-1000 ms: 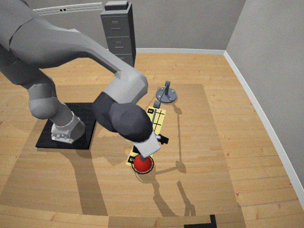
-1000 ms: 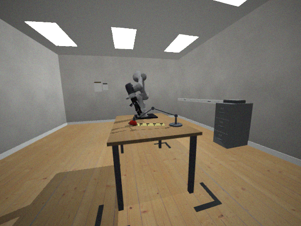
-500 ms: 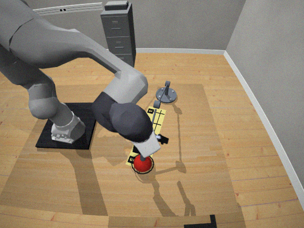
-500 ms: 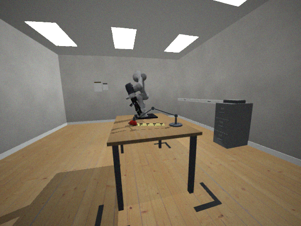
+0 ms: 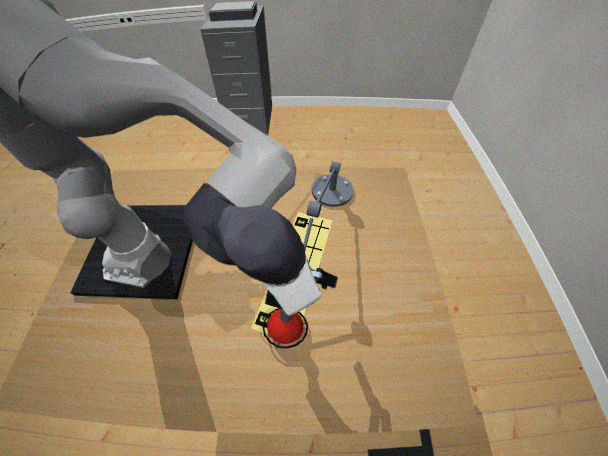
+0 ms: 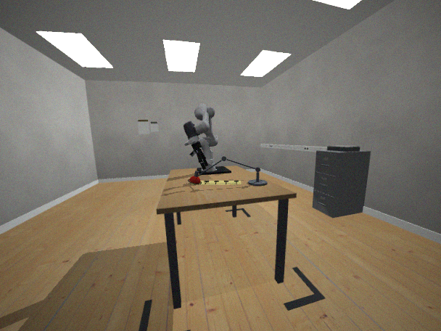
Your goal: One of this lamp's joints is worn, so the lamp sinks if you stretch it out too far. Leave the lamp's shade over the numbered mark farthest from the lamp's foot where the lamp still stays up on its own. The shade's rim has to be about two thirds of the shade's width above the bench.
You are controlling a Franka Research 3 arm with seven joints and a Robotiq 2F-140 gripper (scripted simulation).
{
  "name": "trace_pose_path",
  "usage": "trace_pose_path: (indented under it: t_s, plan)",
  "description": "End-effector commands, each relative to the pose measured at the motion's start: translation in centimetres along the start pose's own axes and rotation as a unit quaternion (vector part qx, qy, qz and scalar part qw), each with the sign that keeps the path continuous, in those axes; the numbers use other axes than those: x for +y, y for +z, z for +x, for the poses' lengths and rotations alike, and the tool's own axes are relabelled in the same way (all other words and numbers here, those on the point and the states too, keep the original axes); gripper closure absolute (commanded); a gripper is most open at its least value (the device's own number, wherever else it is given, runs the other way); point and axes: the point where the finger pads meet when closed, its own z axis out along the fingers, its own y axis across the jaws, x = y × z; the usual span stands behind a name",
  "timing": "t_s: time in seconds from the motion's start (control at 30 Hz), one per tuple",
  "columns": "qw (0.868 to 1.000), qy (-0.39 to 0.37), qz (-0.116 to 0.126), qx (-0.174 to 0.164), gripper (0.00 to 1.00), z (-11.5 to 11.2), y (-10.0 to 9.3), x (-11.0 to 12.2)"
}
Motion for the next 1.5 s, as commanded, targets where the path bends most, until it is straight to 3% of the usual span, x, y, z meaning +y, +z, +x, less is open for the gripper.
trace_pose_path:
  t_s: [0.0, 0.63, 1.13, 1.2, 1.47]
  plan:
    - [1.000, 0.000, 0.000, 0.000, 0.00, 0.0, 0.0, 0.0]
    - [1.000, 0.000, 0.000, 0.000, 0.00, 0.0, 0.0, 0.0]
    - [1.000, 0.000, 0.000, 0.000, 0.00, -0.1, -6.5, 0.1]
    - [1.000, 0.000, 0.000, 0.000, 0.00, -0.1, -6.5, 0.1]
    - [1.000, -0.008, 0.007, -0.001, 0.00, -0.1, -9.9, -0.2]
